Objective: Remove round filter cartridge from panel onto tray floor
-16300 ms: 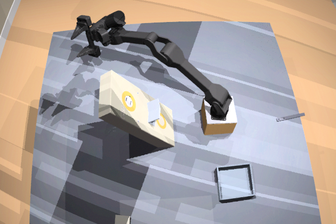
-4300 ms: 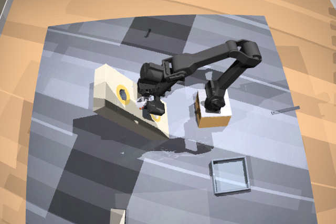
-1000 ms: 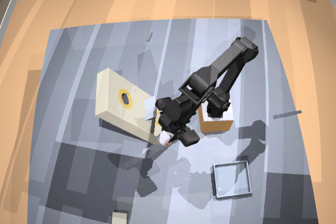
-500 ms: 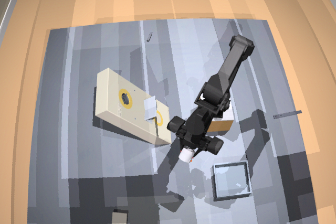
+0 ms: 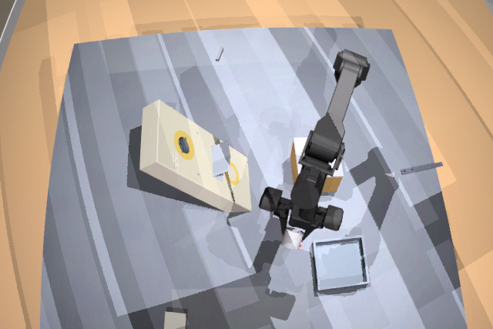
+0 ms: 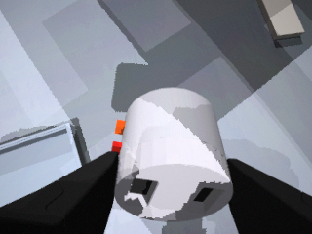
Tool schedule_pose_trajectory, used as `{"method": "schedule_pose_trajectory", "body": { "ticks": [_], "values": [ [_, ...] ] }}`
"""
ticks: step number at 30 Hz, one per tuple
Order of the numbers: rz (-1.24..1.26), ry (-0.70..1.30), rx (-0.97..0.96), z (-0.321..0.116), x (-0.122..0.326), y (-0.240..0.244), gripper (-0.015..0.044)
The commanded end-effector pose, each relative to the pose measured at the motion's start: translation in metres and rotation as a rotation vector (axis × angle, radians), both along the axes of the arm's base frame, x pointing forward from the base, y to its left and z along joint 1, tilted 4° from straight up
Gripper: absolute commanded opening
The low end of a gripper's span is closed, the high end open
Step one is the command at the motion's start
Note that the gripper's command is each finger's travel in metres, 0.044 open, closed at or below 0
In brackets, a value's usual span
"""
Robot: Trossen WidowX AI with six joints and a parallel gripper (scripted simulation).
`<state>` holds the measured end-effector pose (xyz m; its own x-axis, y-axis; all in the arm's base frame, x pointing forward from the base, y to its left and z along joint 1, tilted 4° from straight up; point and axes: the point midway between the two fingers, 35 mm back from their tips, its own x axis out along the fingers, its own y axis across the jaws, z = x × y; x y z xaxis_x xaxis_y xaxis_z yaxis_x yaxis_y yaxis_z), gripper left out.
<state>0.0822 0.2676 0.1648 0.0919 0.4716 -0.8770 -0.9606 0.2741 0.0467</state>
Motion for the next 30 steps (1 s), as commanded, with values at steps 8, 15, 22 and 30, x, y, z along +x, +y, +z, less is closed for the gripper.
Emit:
{"method": "schedule_pose_trajectory", "body": {
  "ticks": [8,15,22,30],
  "values": [
    [0.189,0.008,0.009,-0.04,-0.051,0.016,0.0],
    [0.308,0.012,0.017,-0.066,-0.086,0.017,0.0],
    [0.427,0.017,0.024,-0.09,-0.12,0.011,0.0],
    [0.56,0.025,0.03,-0.117,-0.157,-0.004,0.0]
  ]
}}
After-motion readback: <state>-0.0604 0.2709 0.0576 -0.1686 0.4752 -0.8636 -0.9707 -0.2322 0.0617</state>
